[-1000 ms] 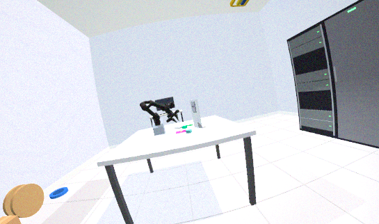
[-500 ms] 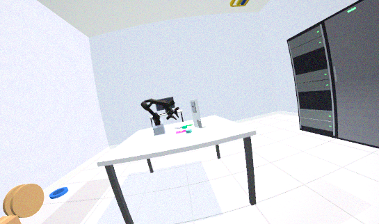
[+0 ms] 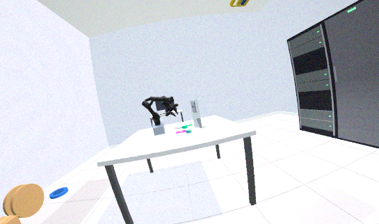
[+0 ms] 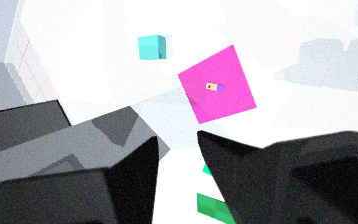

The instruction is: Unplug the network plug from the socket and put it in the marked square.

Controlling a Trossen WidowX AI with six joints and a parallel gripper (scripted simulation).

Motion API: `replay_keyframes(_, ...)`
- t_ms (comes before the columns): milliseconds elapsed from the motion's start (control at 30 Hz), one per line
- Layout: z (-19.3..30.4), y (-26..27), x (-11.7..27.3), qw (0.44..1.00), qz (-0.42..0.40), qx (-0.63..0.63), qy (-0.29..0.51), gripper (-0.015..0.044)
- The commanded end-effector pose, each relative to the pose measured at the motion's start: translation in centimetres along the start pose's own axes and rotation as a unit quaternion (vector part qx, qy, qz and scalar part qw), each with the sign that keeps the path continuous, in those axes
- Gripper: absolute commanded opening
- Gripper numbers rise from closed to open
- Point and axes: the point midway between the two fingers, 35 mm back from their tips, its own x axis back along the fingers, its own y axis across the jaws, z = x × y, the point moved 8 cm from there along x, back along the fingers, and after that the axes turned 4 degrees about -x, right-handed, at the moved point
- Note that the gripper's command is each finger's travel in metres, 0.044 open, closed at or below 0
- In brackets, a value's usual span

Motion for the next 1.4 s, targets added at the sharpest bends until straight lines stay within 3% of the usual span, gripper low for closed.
replay_keyframes(0, 0.0, 0.6, 1.1, 1.0, -0.005, 0.002, -0.004, 0.0156)
replay_keyframes(333, -0.4, 1.8, 3.3, 1.0, -0.014, 0.001, -0.01, 0.0156)
replay_keyframes(700, -0.4, 1.8, 3.3, 1.0, -0.014, 0.001, -0.01, 0.044)
replay_keyframes(1367, -0.4, 1.8, 3.3, 1.0, -0.014, 0.001, -0.01, 0.044)
